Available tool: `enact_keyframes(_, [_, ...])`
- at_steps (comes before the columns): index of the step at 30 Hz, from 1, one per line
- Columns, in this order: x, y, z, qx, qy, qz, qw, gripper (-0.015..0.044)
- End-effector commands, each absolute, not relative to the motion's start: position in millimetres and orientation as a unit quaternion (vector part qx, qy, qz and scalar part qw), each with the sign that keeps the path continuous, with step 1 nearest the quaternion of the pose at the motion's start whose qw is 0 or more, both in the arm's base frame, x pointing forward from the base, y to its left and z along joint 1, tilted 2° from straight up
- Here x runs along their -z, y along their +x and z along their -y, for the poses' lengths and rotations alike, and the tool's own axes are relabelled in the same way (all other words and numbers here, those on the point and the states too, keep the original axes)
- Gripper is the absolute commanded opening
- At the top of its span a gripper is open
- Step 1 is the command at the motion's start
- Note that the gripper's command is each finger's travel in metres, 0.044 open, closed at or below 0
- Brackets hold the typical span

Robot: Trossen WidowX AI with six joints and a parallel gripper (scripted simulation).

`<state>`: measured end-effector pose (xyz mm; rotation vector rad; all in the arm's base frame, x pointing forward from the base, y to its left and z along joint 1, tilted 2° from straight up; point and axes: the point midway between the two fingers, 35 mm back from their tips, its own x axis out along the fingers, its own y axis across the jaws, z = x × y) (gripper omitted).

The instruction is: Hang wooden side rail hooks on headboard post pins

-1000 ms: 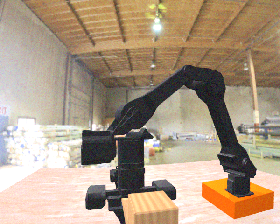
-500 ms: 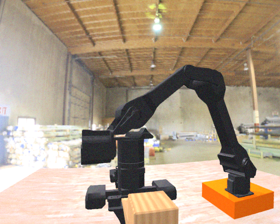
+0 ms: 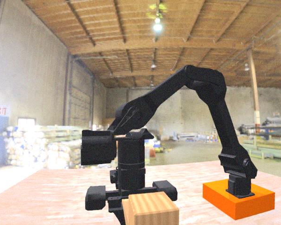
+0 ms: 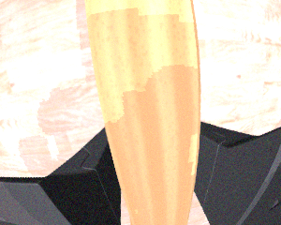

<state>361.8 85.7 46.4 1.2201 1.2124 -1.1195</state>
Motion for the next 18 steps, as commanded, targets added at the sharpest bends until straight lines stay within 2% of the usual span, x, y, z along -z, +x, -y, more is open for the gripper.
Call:
enact_keyframes(1, [-46.6,362.3,-87.3,0.465,0.511,-0.505,0.518,0.0000])
enact_keyframes(18, [-46.4,361.5,-89.0,0.465,0.511,-0.505,0.518,0.0000])
